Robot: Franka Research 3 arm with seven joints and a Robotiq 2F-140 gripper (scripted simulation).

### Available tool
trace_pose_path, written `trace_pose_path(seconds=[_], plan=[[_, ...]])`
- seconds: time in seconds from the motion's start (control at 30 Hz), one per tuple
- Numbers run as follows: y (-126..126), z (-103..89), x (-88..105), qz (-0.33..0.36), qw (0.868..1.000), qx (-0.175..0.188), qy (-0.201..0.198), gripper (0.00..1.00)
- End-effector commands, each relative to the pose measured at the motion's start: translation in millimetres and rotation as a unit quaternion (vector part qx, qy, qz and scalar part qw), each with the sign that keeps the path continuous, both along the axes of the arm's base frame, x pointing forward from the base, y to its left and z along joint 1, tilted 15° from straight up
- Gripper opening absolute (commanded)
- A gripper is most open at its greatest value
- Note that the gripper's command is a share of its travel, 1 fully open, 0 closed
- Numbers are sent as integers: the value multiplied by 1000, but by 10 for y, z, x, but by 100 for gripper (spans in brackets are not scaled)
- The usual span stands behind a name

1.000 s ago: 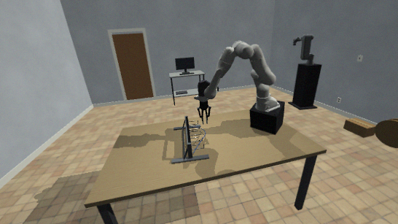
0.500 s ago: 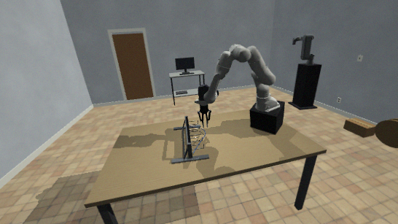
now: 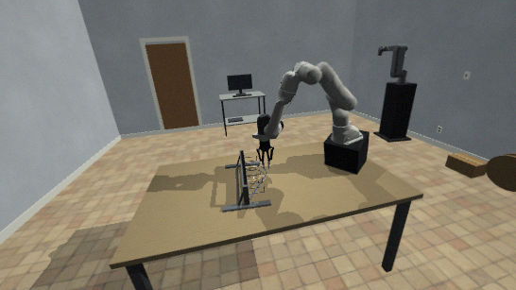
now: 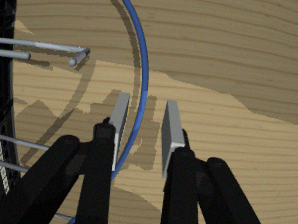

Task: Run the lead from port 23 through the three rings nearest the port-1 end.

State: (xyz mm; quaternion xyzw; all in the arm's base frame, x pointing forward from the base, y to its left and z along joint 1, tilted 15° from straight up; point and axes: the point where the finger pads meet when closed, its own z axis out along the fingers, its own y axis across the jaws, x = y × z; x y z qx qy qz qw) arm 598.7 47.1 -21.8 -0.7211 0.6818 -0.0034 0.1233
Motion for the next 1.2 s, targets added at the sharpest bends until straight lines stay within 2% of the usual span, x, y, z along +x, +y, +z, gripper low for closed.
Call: trace_pose_path(seconds=[0.0,0.37,1.17], plan=[[-9,-45,42,4,1000,-2,-6,20],[2,-110,55,4,1000,-2,-6,20],[2,-113,55,4,1000,-2,-6,20]])
